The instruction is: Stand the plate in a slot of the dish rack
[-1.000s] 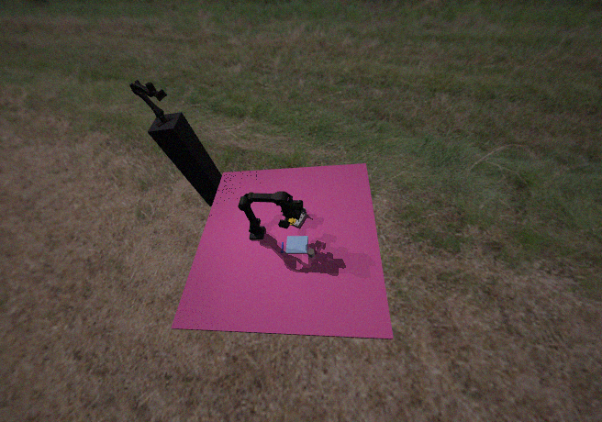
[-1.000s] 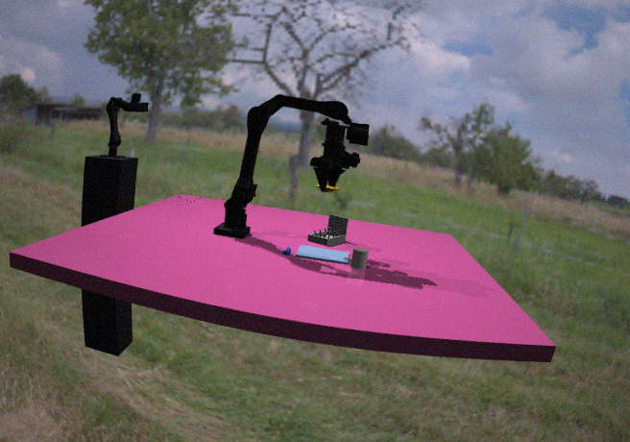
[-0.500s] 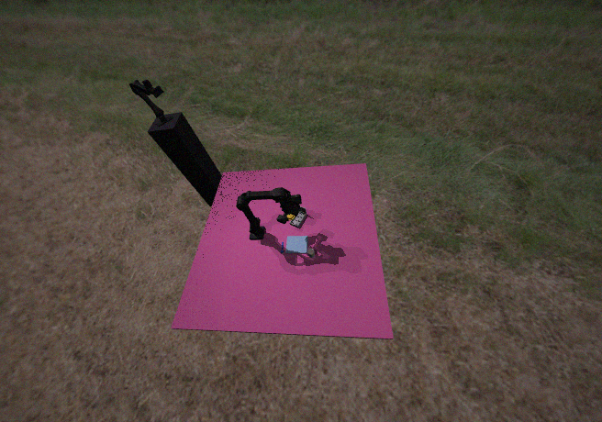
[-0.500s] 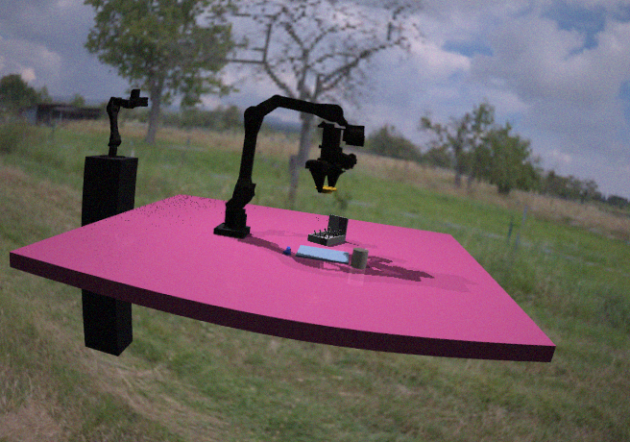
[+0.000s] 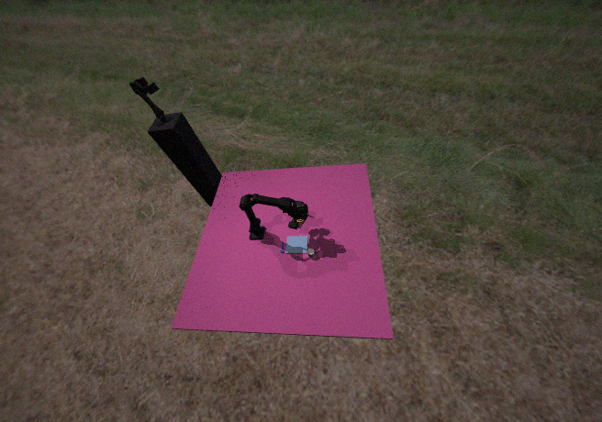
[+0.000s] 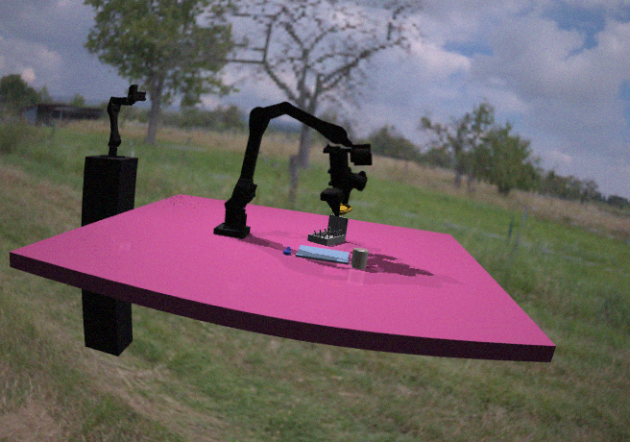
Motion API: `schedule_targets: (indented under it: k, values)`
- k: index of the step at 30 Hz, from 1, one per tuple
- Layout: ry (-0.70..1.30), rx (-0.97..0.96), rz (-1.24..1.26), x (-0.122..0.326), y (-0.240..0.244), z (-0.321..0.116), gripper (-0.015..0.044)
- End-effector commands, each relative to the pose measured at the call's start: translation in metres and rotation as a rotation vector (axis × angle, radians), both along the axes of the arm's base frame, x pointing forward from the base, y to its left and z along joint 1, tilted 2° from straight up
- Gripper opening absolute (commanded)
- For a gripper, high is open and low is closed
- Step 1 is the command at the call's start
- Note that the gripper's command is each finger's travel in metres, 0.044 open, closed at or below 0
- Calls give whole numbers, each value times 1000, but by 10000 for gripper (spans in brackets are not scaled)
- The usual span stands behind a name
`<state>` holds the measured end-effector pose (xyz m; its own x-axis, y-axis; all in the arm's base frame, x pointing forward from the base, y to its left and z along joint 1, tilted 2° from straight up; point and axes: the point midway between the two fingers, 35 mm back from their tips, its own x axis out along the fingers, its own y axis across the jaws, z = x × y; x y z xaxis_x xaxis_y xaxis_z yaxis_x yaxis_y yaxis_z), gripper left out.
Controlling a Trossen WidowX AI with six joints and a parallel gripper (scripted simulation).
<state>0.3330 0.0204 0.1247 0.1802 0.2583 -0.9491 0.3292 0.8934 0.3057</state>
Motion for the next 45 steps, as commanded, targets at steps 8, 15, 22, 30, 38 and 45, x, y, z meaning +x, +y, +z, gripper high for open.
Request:
schedule_targets:
  k: [8,15,22,30,38,45]
  values:
    - [-223,139,152,30,2,-32,0]
    - [-360,208,233,41,2,-50,0]
    - [-503,263,315,46,1,-66,0]
    - [-677,306,414,43,-1,-78,0]
    - [-862,326,525,34,1,-84,0]
    - [-1016,334,614,18,0,-88,0]
